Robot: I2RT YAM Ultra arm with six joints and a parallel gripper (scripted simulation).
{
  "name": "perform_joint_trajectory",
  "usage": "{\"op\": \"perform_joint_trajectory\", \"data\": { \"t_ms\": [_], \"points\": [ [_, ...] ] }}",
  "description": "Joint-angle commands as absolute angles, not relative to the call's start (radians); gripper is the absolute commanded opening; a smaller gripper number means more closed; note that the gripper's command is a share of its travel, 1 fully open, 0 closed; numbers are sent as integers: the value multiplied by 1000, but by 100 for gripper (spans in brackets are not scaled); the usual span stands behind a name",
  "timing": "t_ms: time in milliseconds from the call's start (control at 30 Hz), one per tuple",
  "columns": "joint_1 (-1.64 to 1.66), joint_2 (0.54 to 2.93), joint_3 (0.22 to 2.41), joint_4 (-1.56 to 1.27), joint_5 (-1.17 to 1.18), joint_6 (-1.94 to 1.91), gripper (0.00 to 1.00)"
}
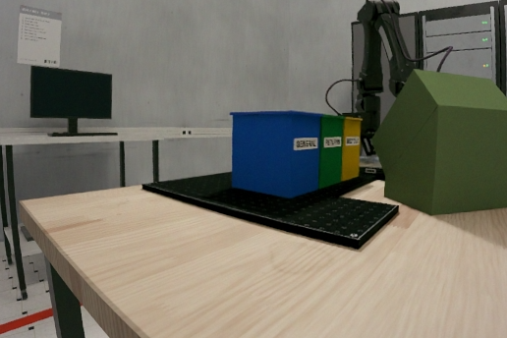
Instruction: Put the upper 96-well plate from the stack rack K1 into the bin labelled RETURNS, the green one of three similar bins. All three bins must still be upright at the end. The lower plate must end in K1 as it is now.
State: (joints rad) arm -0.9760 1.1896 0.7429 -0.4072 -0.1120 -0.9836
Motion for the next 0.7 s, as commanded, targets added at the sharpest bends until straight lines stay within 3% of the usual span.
{"op": "perform_joint_trajectory", "data": {
  "t_ms": [0, 667],
  "points": [
    [-966, 1215, 722, -358, -107, -976, 100],
    [-958, 1280, 720, -281, -98, -969, 100]
  ]
}}
